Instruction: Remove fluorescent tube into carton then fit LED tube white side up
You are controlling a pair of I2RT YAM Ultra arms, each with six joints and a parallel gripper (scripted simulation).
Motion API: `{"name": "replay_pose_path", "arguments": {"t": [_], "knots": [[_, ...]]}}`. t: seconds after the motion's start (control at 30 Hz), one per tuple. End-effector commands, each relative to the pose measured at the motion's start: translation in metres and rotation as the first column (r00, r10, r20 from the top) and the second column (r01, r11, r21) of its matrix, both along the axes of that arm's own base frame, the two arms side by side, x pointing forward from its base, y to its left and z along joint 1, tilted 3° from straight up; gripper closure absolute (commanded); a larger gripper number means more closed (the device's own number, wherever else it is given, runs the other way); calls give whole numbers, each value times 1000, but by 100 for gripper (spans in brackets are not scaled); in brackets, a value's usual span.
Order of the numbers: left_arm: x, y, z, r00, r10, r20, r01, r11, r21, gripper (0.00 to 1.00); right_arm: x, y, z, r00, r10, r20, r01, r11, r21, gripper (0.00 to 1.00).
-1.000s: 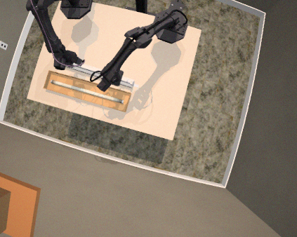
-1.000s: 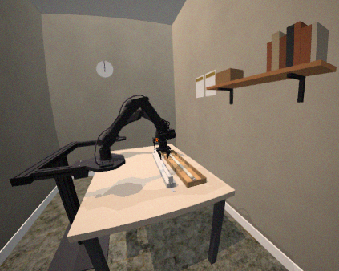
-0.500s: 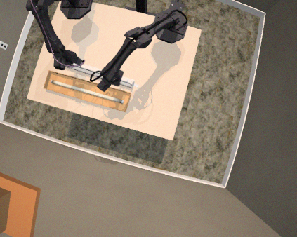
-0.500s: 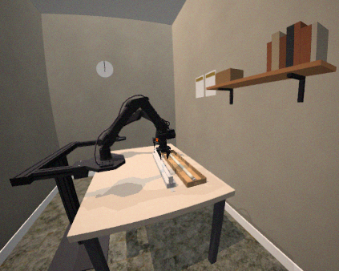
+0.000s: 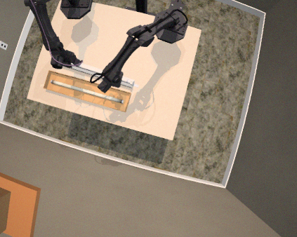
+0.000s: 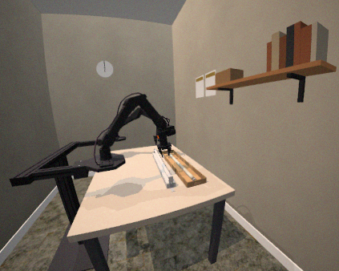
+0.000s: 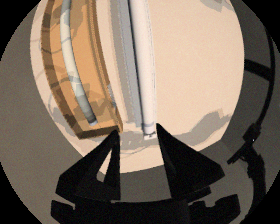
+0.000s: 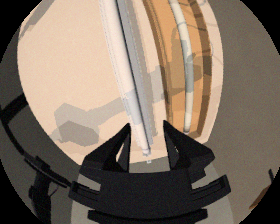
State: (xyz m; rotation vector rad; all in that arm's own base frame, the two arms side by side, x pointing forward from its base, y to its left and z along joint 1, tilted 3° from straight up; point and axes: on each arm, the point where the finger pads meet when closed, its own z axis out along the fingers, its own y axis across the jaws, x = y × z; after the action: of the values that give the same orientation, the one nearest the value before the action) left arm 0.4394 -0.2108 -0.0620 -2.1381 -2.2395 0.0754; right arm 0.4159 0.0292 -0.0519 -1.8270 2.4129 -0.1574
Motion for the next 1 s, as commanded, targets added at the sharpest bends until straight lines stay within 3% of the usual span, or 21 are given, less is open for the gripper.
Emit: {"name": "replay_pose_path", "arguments": {"t": [0.0,0.23,0.27,0.3,0.37,0.43,0.53,0.67,0.77,0.83,0.93,0.97], "knots": [[24,4,31,989,98,112,-93,995,-46,51,18,-3,29,989,-98,109,93,995,45,51],[59,25,100,889,355,290,-305,930,-205,51,44,-7,92,902,-314,295,275,947,166,51],[36,11,69,932,297,210,-266,950,-162,51,31,-2,71,930,-277,242,255,959,122,51],[54,27,103,897,339,284,-292,936,-194,51,43,-11,94,903,-302,304,269,952,146,51],[65,36,129,852,401,335,-330,910,-251,51,50,-11,115,871,-342,354,292,938,187,51],[65,36,129,852,401,335,-330,910,-251,51,50,-11,115,871,-342,354,292,938,187,51],[74,47,162,777,500,382,-385,858,-339,51,55,5,143,826,-398,399,304,911,278,51],[79,67,205,657,631,413,-445,766,-463,51,60,-14,185,707,-536,462,386,839,384,51],[78,84,241,557,714,424,-461,690,-558,51,59,-1,218,648,-588,483,363,797,483,51],[76,95,265,488,764,423,-460,637,-619,51,59,-20,241,565,-656,502,394,748,534,51],[69,112,301,385,829,405,-442,551,-708,51,54,-11,274,498,-706,503,357,696,623,51],[69,112,301,385,829,405,-442,551,-708,51,54,-11,274,498,-706,503,357,696,623,51]]}}
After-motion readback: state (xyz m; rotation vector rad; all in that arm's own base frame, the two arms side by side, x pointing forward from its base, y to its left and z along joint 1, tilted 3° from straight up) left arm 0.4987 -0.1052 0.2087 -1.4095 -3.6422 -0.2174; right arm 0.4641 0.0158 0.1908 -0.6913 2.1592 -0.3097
